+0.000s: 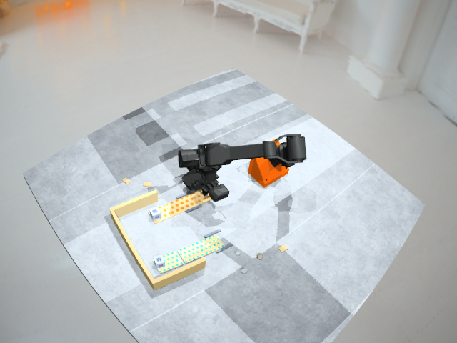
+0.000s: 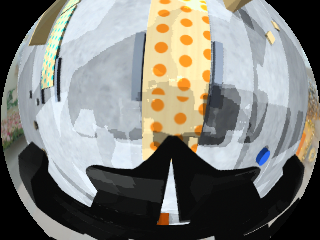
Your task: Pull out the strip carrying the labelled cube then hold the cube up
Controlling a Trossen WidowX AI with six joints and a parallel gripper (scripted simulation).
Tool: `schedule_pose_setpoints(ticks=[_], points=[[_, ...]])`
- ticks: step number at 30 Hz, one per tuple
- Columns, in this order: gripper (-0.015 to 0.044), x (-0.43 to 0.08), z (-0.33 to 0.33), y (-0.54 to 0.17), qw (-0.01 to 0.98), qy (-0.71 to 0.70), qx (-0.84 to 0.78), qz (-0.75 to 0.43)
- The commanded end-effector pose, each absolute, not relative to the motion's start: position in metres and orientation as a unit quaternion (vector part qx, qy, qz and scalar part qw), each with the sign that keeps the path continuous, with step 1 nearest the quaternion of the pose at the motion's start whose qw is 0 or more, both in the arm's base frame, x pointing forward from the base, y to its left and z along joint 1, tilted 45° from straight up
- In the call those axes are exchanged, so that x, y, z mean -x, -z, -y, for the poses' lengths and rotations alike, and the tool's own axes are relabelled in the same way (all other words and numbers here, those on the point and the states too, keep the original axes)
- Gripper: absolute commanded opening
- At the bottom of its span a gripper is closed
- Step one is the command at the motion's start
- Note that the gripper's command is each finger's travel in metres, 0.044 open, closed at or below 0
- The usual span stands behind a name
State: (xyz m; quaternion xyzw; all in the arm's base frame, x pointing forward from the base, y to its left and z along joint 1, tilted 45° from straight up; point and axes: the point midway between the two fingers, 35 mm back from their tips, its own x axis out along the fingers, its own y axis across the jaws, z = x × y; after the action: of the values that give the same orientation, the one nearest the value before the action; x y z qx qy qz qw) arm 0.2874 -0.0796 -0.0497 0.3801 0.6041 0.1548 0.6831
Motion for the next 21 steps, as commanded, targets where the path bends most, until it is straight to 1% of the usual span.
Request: schedule_pose_setpoints(ticks=[1, 21], points=[[0.0000, -0.273, 0.071, 0.054, 0.672, -0.156, -0.382, -0.615], [0.0000, -0.248, 0.063, 0.053, 0.672, -0.156, -0.382, -0.615]])
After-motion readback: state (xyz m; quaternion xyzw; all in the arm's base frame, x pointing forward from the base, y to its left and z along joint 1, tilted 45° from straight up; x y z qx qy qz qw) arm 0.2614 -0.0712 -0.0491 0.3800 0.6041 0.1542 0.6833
